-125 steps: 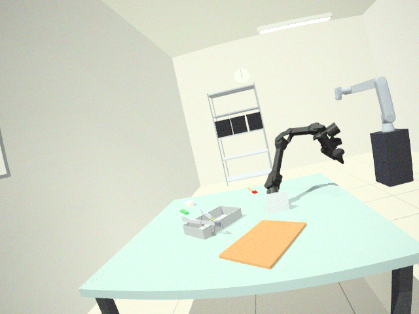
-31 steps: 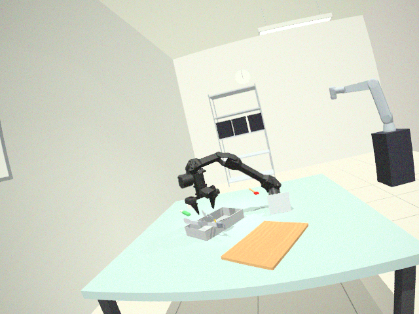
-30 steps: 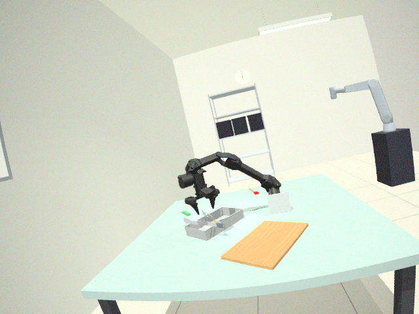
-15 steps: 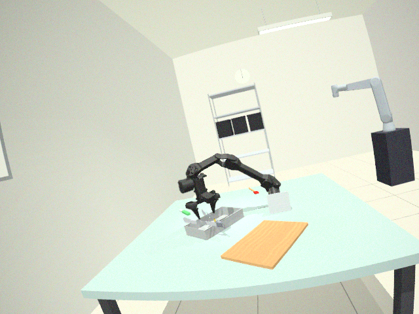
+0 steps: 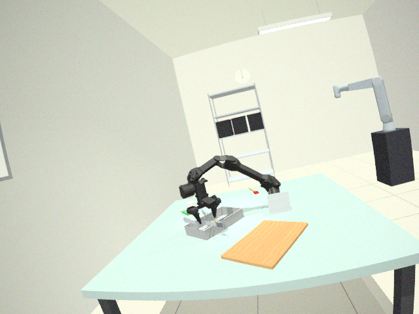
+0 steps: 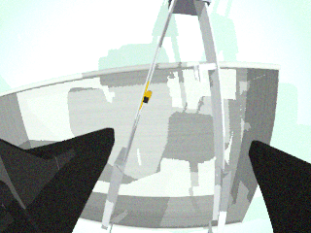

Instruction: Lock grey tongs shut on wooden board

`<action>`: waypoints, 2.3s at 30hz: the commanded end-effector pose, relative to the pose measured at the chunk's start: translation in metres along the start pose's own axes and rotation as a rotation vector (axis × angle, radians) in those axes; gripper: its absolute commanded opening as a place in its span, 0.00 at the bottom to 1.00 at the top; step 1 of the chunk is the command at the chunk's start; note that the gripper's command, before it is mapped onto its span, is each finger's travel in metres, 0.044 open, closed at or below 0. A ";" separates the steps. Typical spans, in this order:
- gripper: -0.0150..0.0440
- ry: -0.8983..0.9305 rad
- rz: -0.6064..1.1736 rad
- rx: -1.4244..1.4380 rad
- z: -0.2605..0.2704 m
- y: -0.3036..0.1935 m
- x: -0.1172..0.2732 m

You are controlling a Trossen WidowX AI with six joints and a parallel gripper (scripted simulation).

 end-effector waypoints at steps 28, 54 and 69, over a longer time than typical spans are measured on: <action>0.87 0.006 0.002 0.003 0.004 0.001 -0.042; 0.57 0.006 0.002 0.003 0.004 0.001 -0.042; 0.40 0.006 0.002 0.003 0.004 0.001 -0.042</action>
Point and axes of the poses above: the point midway between the two fingers, 35 mm back from their tips, its own x axis back along the fingers, its own z axis across the jaws, y = z × x, the point moved 1 cm from there along x, back along the fingers, and after that the axes turned 4 degrees about -x, right-handed, at the moved point
